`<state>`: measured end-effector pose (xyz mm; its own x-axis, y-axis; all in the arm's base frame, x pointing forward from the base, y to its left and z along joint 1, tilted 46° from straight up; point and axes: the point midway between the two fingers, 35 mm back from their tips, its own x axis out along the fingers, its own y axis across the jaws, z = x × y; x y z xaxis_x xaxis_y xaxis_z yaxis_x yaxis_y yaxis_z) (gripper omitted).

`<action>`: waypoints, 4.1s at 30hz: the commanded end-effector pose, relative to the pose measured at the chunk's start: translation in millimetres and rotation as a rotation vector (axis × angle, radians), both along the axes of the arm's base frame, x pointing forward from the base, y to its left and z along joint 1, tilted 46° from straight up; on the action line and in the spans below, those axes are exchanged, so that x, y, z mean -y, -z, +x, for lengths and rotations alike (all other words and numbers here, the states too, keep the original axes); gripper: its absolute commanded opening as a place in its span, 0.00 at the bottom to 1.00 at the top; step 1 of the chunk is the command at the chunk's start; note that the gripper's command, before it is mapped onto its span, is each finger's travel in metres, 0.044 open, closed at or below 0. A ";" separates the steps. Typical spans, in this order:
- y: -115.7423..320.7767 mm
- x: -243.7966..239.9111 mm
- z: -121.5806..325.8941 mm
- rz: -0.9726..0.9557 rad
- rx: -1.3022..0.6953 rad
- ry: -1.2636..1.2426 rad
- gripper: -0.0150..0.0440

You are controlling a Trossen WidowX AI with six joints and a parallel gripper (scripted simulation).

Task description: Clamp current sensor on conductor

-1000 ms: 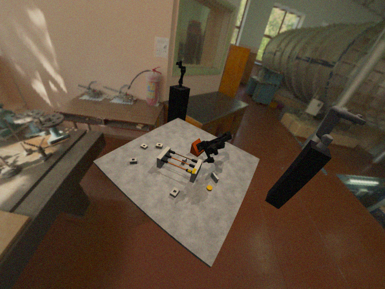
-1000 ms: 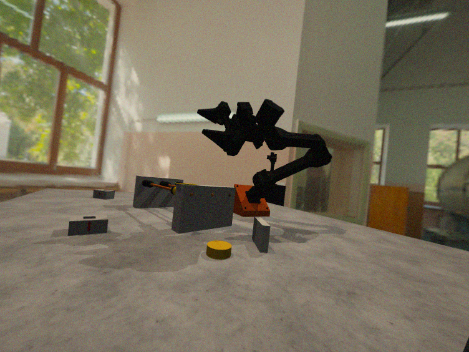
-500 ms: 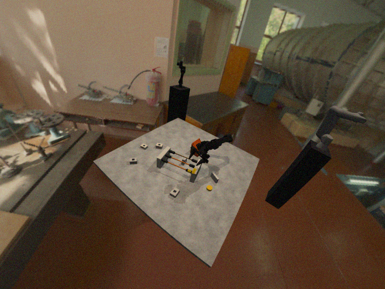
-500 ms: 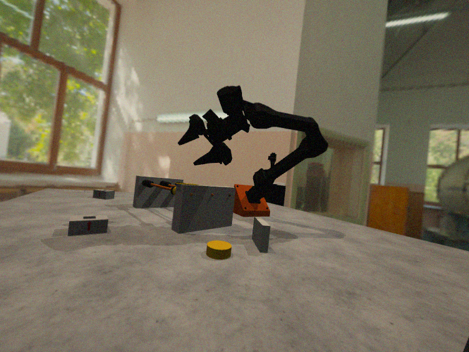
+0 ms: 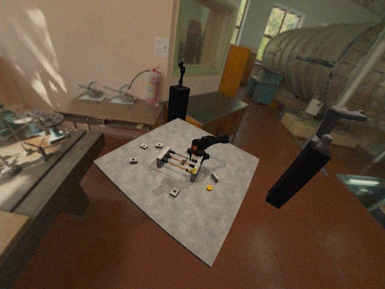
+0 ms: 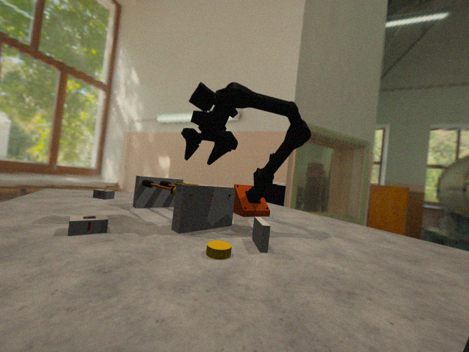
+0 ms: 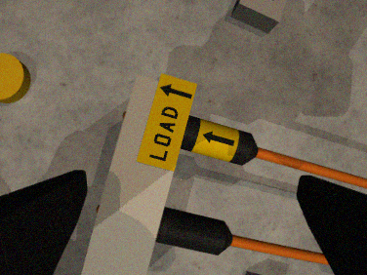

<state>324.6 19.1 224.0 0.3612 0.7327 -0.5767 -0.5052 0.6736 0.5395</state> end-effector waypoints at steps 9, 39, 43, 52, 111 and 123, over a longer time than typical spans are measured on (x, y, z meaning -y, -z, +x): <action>-8.5 2.4 0.4 0.102 -0.044 -0.012 1.00; 175.9 65.2 -105.8 0.046 -0.319 0.097 0.73; 175.9 65.2 -105.8 0.046 -0.319 0.097 0.73; 183.1 58.3 -102.4 0.044 -0.320 0.099 0.73; 215.0 31.6 -110.2 0.042 -0.319 0.099 0.25; 220.6 36.9 -142.5 0.047 -0.320 0.097 0.25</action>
<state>186.6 -17.1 3.9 0.2367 0.7322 -0.6386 -0.2362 0.6810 0.6932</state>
